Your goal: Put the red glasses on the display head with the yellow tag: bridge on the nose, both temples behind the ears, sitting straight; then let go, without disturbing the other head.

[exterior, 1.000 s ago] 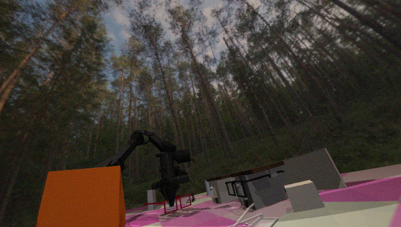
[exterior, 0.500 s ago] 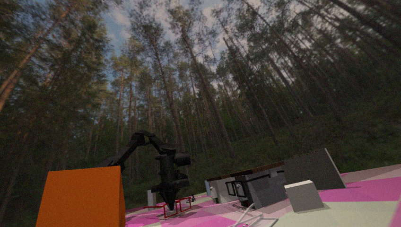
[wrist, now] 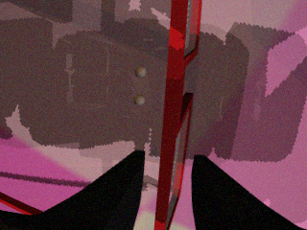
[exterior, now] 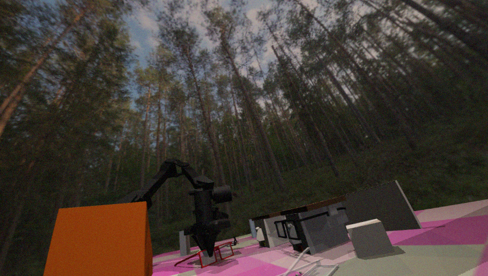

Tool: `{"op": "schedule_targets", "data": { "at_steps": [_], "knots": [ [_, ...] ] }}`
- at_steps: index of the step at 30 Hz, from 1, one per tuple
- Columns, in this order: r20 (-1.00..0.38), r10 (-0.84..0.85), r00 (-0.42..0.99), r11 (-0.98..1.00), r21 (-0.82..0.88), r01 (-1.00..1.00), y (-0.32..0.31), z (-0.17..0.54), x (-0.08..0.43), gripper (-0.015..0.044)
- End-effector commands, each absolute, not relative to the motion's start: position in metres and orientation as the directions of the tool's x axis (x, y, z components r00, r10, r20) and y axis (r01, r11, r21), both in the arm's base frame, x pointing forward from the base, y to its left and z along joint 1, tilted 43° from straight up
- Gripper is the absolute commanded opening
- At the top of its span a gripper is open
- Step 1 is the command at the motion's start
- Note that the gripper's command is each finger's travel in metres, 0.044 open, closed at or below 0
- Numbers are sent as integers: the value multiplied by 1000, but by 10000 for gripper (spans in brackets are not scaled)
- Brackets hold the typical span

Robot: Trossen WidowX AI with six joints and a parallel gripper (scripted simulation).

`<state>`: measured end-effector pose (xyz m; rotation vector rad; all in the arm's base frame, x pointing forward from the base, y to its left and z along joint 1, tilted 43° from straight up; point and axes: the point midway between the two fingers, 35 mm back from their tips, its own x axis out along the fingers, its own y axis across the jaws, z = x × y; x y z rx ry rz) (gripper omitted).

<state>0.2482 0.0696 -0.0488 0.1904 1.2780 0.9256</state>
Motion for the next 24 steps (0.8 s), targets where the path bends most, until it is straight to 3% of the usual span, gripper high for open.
{"op": "schedule_targets", "data": {
  "at_steps": [1, 24],
  "knots": [
    [-733, 680, -3, 640, 596, -485, 70, -48, 249, 108],
    [-731, 683, -8, 638, 602, -480, 71, -38, 243, 108]
  ]
}}
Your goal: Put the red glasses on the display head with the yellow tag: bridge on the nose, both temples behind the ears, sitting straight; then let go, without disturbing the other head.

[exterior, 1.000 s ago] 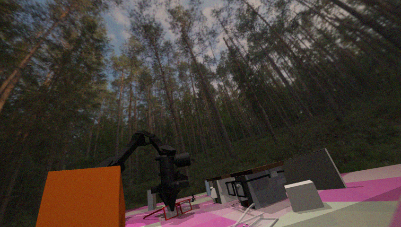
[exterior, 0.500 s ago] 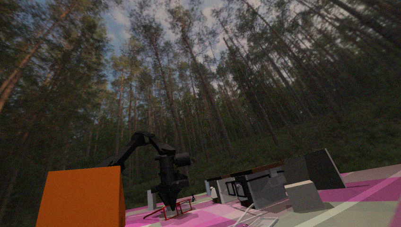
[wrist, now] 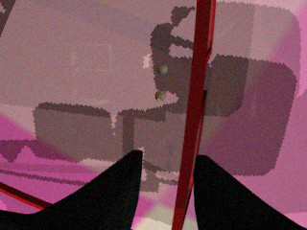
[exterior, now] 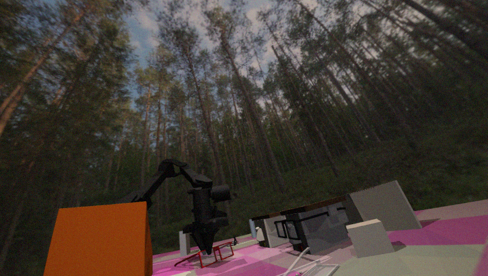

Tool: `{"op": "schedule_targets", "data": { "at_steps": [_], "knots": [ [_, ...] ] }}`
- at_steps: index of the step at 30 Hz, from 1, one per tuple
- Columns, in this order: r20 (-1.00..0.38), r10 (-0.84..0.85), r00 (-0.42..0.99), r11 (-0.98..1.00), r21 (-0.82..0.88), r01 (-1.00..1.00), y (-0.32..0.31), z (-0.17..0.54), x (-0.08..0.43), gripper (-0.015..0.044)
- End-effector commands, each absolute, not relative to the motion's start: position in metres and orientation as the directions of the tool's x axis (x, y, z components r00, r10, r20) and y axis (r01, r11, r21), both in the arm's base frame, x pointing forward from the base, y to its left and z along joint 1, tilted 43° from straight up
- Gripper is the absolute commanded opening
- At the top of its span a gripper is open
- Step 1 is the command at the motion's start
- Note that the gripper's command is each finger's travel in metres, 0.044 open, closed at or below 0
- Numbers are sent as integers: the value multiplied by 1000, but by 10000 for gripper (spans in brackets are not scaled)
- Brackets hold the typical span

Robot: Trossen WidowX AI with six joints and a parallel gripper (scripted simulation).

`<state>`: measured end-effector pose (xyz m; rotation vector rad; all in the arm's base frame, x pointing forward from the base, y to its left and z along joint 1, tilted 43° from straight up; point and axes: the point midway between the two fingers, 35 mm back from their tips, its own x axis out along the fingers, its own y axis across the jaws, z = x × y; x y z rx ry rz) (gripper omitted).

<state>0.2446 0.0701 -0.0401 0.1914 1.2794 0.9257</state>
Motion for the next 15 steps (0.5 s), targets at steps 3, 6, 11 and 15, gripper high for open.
{"op": "schedule_targets", "data": {
  "at_steps": [3, 6, 11, 15],
  "knots": [
    [-730, 683, -9, 638, 602, -479, 71, -36, 242, 108],
    [-730, 683, -9, 638, 603, -479, 71, -35, 241, 108],
    [-733, 681, -9, 641, 601, -478, 54, -24, 245, 108],
    [-732, 681, -9, 640, 602, -479, 30, -7, 247, 108]
  ]
}}
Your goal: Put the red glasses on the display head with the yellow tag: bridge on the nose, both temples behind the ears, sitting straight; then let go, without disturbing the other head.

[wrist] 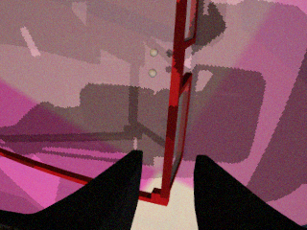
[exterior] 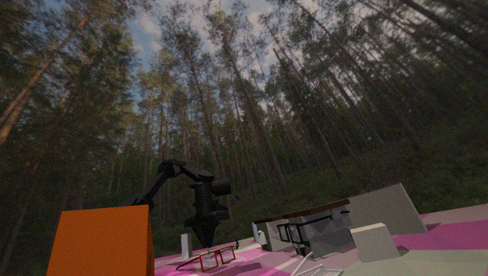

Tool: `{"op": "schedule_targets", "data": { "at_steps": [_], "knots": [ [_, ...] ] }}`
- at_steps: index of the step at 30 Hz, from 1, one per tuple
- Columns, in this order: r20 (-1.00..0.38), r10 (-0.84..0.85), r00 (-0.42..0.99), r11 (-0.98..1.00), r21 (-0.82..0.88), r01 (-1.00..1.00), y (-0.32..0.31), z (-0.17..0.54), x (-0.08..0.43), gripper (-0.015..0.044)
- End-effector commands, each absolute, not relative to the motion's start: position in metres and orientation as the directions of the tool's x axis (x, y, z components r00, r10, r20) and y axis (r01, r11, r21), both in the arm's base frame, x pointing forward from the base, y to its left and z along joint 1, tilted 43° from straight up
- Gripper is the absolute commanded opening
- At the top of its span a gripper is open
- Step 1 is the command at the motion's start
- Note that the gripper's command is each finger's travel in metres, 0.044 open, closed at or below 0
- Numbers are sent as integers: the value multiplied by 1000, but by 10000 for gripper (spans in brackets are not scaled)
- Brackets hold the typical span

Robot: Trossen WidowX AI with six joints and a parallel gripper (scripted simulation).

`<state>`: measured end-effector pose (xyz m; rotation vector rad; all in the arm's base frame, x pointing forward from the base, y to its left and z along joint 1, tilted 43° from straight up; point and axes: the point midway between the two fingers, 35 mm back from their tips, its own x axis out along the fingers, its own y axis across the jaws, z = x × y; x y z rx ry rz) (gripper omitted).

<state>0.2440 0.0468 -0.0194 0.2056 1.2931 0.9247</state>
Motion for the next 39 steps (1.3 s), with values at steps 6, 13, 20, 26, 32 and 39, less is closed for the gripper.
{"op": "schedule_targets", "data": {
  "at_steps": [6, 13, 20, 26, 32, 39],
  "knots": [
    [-732, 682, 1, 645, 601, -472, 36, -11, 249, 186],
    [-732, 682, 1, 645, 601, -472, 36, -11, 249, 200],
    [-732, 682, -9, 640, 602, -477, 35, -4, 244, 140],
    [-732, 682, -9, 640, 602, -477, 35, -4, 244, 140],
    [-732, 681, -9, 641, 602, -477, 38, -8, 245, 140],
    [-733, 680, -9, 641, 601, -477, 46, -17, 245, 140]
  ]
}}
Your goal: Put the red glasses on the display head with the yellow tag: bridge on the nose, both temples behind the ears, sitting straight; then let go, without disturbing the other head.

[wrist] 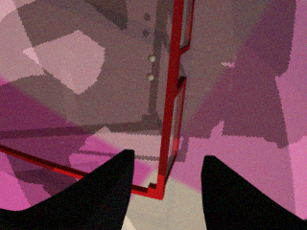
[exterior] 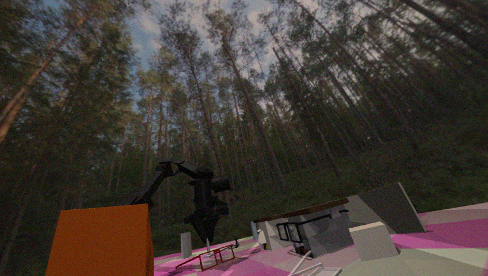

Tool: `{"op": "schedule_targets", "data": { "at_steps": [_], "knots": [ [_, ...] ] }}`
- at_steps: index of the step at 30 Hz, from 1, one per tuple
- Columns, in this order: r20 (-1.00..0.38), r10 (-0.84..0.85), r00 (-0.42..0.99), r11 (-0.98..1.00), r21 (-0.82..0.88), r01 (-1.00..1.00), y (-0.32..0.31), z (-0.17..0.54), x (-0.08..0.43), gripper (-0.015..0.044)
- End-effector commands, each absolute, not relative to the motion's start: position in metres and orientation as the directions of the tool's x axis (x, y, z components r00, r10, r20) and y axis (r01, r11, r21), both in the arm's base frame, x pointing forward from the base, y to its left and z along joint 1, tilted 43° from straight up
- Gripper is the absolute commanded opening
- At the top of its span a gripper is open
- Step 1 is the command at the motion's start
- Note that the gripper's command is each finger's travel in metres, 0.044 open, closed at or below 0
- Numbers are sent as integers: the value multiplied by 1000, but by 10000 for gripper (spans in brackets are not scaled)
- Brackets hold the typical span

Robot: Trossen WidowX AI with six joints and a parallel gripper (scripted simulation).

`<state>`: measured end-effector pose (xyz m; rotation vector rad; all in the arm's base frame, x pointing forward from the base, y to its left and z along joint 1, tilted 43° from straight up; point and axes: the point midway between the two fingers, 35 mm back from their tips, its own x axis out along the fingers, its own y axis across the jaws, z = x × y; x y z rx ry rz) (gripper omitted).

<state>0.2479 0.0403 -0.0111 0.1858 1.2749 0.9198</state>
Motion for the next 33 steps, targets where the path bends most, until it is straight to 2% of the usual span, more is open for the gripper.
{"op": "schedule_targets", "data": {
  "at_steps": [1, 32, 33],
  "knots": [
    [-733, 680, -9, 641, 601, -477, 47, -18, 245, 140],
    [-730, 684, -10, 638, 604, -477, 76, -48, 243, 140],
    [-733, 681, -3, 640, 597, -484, 74, -46, 245, 114]
  ]
}}
